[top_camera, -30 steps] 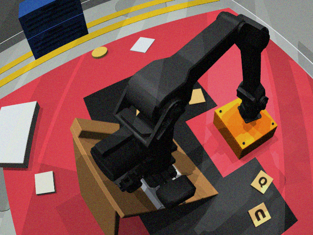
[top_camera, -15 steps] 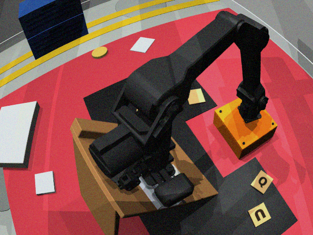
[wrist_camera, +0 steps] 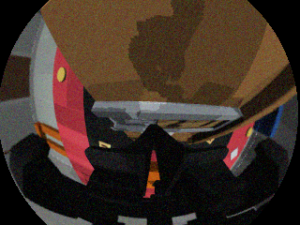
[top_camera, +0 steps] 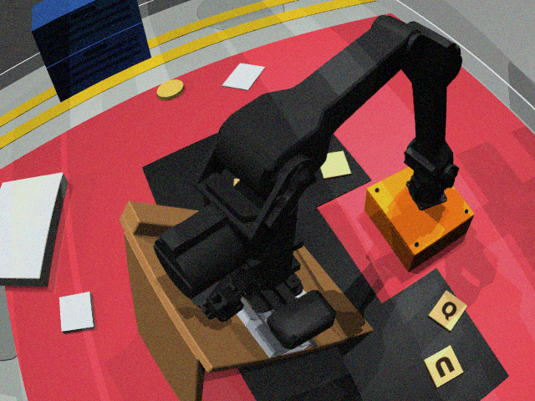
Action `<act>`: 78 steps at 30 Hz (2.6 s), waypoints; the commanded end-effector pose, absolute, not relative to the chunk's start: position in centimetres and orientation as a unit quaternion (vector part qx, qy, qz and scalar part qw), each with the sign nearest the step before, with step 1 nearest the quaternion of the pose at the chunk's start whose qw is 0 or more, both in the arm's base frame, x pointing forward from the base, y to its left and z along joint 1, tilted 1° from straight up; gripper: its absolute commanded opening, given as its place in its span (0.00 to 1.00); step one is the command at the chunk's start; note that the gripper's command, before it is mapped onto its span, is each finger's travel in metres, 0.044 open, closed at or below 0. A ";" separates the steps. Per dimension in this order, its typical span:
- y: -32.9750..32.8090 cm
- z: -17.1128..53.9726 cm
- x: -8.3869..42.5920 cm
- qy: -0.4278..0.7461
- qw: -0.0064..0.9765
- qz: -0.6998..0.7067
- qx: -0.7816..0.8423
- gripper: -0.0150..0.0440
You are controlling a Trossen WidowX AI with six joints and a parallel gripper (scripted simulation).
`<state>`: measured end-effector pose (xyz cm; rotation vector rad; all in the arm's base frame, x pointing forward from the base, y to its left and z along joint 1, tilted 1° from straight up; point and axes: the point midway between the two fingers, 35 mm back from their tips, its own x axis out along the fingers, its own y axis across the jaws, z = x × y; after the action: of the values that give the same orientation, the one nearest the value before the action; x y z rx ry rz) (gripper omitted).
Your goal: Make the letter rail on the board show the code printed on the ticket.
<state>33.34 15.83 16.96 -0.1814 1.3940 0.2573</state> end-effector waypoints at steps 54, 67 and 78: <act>7.5 30.2 25.4 0.143 0.626 0.526 -0.558 0.91; -3.2 18.9 32.2 0.468 0.757 0.338 -0.308 0.83; -12.9 7.1 31.6 0.663 0.748 0.015 0.012 0.83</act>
<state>32.87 -10.28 11.06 -0.1819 1.3358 0.2520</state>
